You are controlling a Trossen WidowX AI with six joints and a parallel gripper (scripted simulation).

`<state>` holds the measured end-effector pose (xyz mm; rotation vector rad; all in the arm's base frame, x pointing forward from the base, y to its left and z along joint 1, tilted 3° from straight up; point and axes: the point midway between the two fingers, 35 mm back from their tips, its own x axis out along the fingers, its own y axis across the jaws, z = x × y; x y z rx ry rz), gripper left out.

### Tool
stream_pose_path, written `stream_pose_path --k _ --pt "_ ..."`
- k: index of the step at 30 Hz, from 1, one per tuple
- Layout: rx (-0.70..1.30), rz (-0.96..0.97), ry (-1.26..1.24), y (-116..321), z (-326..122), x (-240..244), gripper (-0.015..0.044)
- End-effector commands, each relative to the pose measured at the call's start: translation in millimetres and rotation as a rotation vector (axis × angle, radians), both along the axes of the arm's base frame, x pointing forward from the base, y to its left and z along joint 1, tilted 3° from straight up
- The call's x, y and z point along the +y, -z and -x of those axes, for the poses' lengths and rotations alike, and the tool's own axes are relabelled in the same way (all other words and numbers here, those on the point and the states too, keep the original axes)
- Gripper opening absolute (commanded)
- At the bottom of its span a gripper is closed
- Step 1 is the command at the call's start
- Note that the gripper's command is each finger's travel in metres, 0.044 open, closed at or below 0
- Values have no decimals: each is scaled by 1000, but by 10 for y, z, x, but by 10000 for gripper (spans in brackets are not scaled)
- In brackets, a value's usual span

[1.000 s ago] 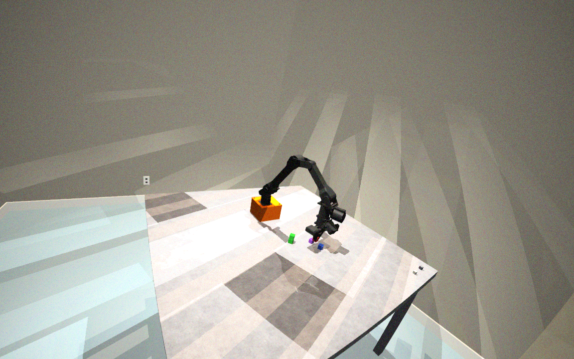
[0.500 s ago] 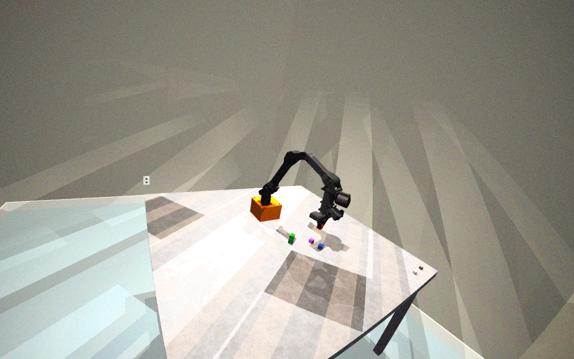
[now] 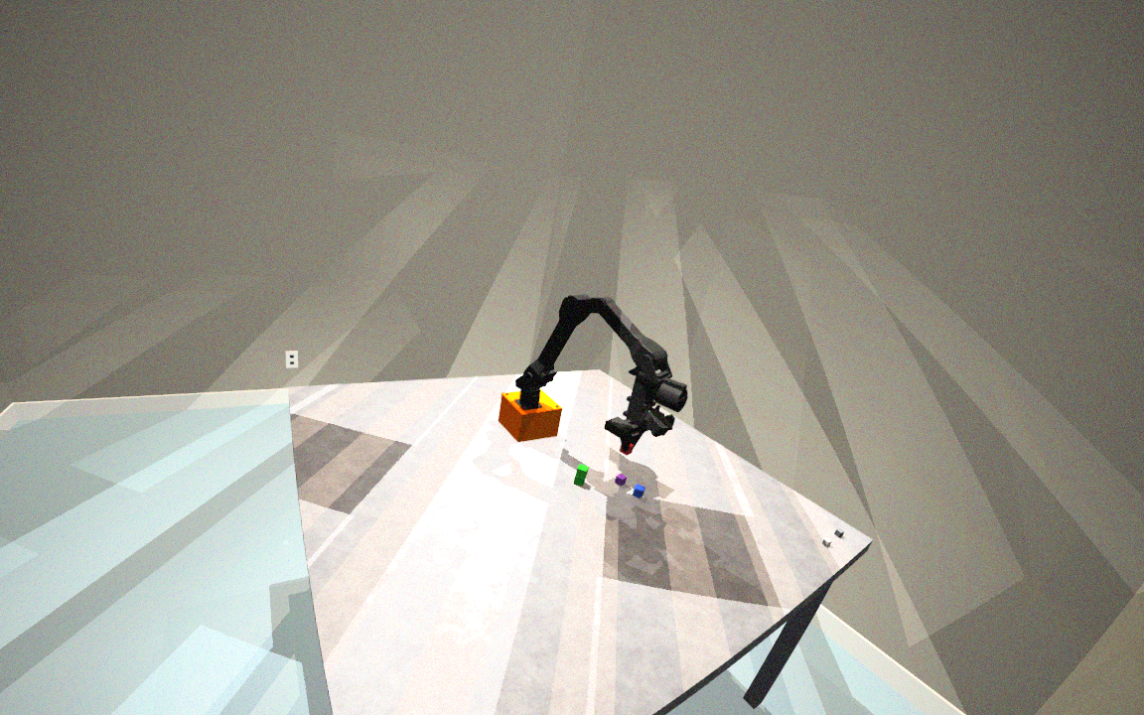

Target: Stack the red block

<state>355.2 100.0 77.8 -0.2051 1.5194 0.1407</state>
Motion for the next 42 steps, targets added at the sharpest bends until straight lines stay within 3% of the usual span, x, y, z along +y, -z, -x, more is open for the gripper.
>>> stream_pose_path --k 1,19,42 --pt "-11 -6 -1 -46 73 -137 0" --pt "-6 0 -1 9 616 -787 0" --pt "-6 1 -1 699 548 -822 0"
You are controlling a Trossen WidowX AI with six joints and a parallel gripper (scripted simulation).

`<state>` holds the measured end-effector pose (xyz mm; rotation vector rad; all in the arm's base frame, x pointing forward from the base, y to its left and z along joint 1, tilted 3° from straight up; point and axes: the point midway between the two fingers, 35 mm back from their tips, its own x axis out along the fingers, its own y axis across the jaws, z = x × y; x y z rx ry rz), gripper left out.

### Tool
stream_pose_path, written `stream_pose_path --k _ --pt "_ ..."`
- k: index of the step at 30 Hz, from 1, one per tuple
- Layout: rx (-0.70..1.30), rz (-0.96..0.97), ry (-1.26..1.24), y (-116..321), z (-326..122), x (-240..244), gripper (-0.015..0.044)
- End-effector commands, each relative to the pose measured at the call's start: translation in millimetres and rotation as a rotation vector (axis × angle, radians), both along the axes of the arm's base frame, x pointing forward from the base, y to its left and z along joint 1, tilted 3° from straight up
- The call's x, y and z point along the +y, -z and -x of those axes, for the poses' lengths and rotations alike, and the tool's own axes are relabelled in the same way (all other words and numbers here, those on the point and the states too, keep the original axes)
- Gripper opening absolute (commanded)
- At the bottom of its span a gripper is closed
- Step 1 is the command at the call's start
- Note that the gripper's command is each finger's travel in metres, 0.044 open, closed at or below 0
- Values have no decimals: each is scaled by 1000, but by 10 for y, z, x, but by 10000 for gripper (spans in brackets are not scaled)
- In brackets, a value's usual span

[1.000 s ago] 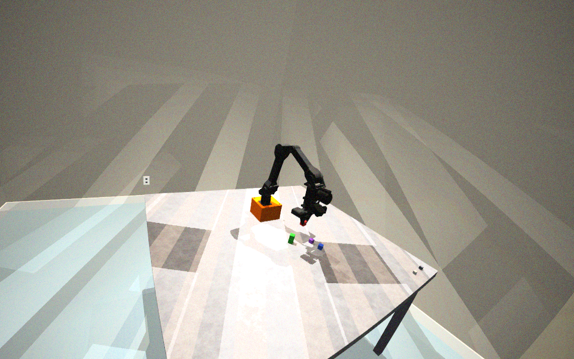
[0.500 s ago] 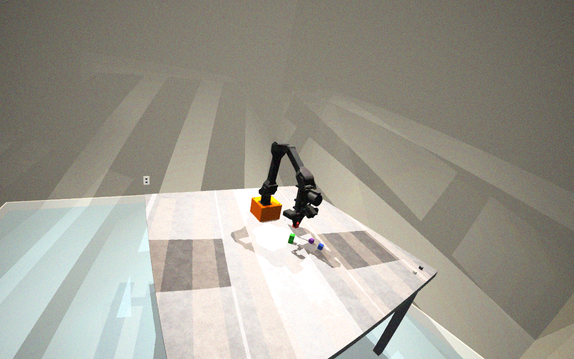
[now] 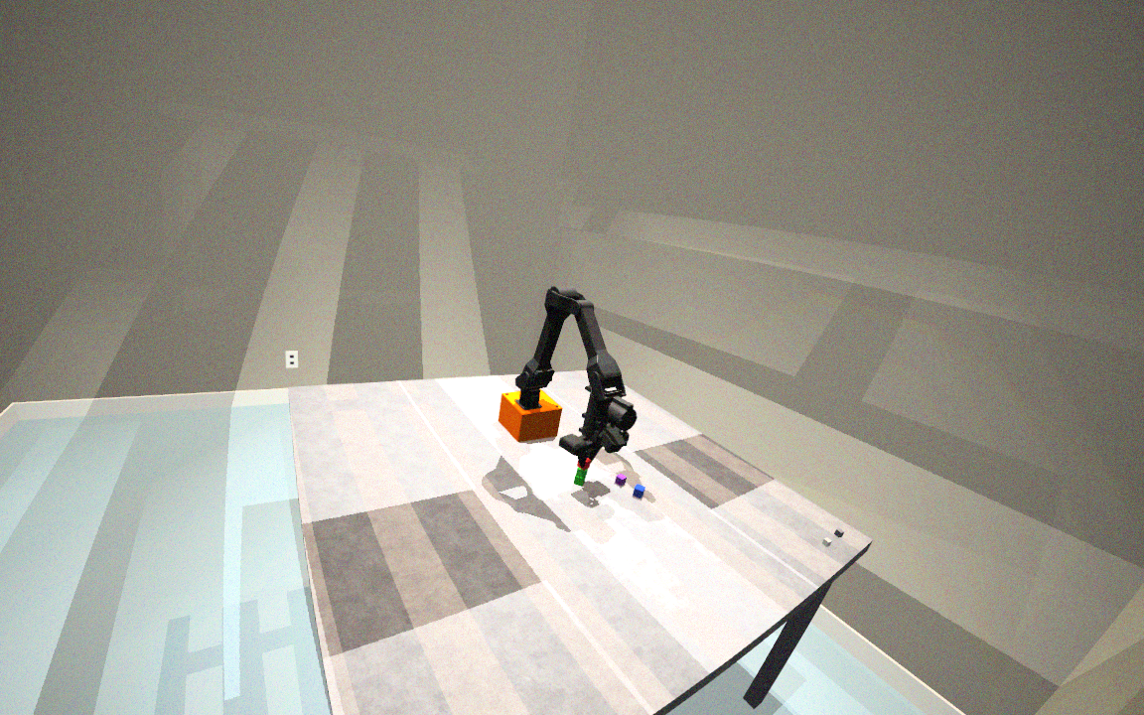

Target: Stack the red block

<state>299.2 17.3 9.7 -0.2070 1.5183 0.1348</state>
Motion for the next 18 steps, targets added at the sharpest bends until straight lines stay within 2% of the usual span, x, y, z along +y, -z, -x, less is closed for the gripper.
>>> stream_pose_path --k 1,18 --pt "-4 -4 -3 15 -12 4 0" --pt "-4 -4 -3 31 -13 4 0"
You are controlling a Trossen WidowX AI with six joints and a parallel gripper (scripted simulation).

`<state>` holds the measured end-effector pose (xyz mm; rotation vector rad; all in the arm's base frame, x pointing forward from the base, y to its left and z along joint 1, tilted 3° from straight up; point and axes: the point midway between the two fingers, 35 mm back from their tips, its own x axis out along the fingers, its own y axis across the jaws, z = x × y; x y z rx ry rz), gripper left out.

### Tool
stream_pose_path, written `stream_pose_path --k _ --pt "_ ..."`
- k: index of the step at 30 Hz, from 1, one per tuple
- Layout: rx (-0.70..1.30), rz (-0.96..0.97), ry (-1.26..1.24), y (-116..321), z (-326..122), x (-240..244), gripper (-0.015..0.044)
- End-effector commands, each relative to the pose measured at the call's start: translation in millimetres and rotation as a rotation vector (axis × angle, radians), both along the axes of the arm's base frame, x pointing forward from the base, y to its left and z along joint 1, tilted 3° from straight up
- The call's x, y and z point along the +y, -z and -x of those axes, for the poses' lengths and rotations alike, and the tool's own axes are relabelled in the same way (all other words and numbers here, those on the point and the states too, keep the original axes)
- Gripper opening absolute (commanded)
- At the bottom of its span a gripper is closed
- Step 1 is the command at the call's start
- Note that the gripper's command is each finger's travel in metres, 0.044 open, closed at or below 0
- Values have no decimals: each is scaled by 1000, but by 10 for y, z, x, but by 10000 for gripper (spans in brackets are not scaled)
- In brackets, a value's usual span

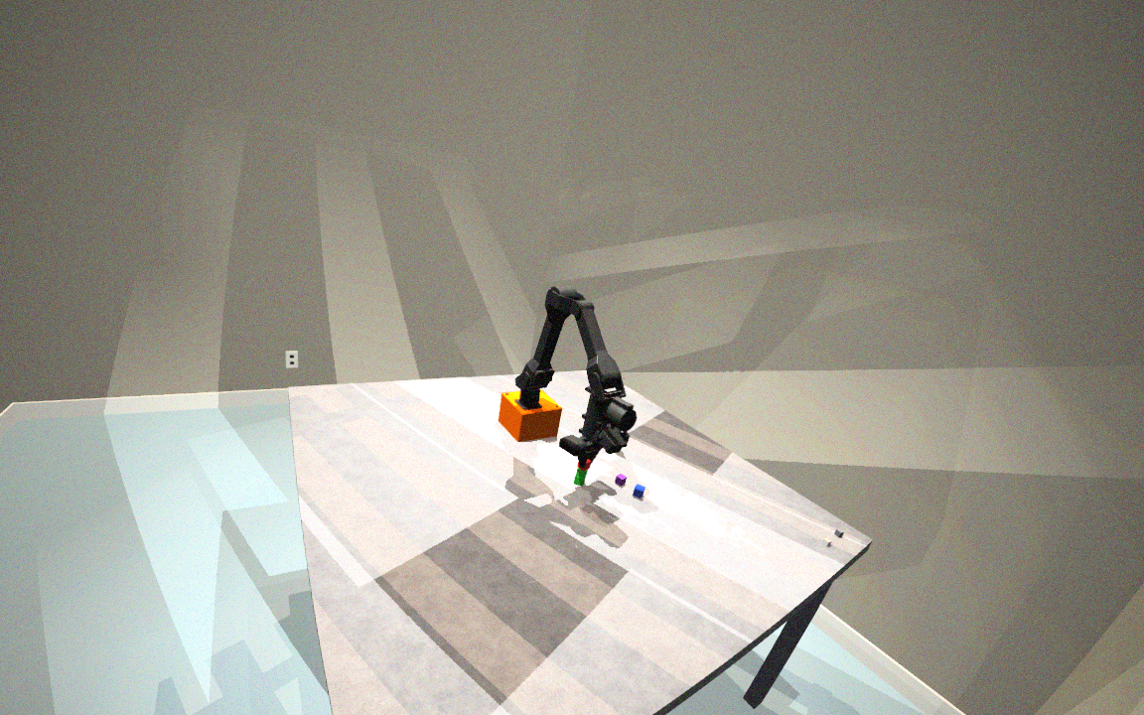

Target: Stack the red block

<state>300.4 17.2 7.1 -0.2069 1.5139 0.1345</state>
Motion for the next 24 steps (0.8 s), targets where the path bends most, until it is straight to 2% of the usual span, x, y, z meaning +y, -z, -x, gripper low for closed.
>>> stream_pose_path --k 1,8,24 --pt "0 -4 -3 5 -1 5 0" --pt "0 -4 -3 -47 0 5 0" --pt "3 0 0 -4 6 -1 420"
